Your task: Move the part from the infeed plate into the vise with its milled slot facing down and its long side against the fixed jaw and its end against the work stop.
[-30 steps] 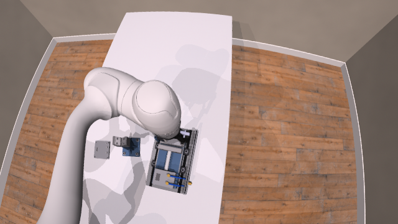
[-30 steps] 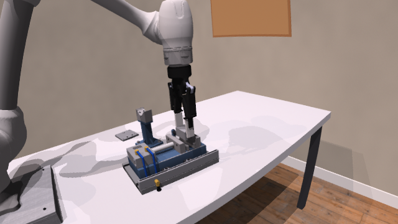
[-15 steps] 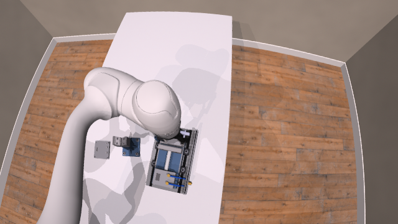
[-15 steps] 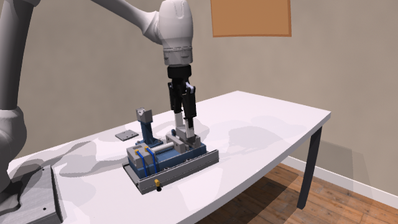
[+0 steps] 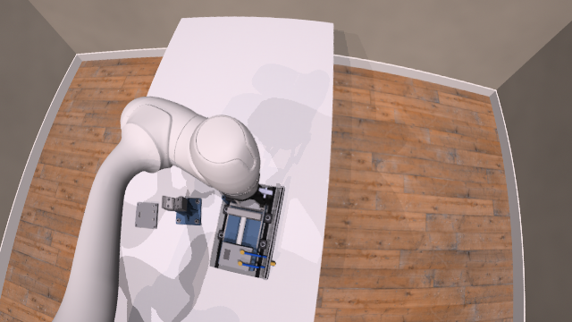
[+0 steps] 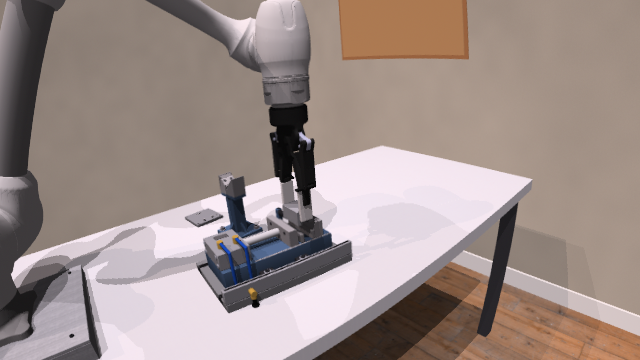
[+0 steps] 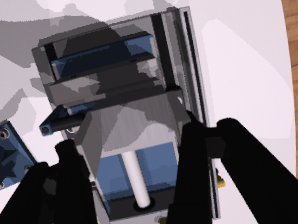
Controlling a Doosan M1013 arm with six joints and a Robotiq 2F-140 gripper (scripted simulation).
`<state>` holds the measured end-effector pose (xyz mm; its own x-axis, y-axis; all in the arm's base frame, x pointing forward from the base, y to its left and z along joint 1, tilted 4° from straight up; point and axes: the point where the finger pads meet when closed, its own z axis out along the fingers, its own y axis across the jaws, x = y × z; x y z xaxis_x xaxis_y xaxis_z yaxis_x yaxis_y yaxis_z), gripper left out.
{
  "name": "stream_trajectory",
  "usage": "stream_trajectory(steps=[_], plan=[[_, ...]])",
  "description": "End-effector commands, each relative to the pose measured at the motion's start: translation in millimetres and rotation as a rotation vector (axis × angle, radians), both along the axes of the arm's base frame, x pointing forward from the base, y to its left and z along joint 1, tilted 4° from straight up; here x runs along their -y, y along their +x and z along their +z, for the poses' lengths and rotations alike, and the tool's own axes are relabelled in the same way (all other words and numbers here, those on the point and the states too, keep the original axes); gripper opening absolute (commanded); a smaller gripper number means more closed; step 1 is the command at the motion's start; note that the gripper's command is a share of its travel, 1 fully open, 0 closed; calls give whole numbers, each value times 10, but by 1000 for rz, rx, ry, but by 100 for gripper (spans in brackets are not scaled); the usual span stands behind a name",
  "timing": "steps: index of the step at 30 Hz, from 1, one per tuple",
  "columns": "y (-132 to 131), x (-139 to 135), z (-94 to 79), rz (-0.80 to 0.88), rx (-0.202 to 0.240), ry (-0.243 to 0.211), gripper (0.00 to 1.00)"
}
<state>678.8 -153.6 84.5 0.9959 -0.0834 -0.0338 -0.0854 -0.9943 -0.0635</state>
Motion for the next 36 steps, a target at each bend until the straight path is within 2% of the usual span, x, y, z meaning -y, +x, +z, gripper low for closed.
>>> stream_trajectory(steps=[1,36], plan=[[0,0,0,0,0,0,0],[-2,-6,-83,0,0,0,0]])
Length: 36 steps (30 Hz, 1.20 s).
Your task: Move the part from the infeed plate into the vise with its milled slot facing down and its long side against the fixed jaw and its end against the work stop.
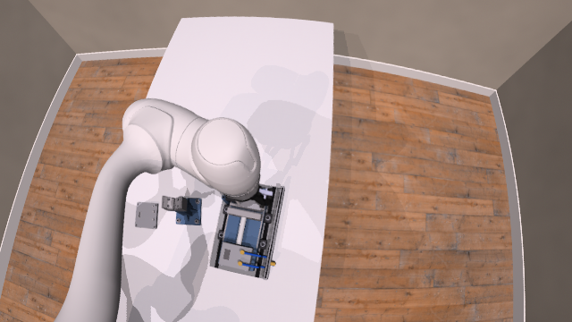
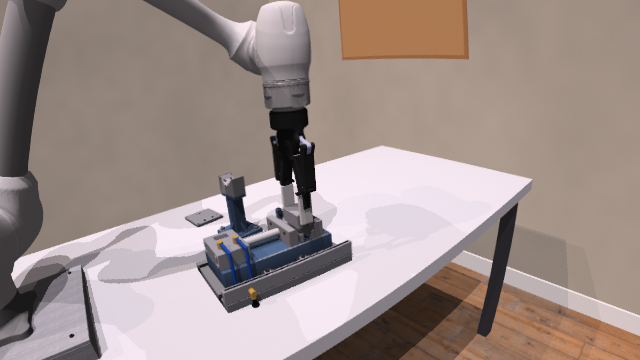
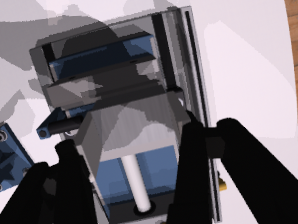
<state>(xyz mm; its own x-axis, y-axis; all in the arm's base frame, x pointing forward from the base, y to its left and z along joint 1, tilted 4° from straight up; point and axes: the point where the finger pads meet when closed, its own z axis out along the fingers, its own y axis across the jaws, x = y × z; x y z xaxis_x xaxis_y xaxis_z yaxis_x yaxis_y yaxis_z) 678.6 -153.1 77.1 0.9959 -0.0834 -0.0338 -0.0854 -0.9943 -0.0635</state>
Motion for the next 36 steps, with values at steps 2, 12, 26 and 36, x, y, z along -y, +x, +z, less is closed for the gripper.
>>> stream_trajectory(steps=[2,12,26,36], plan=[[-1,-1,-17,0,0,0,0],[-1,-4,-49,0,0,0,0],[-3,-6,-92,0,0,0,0],[-3,-8,-110,0,0,0,0]])
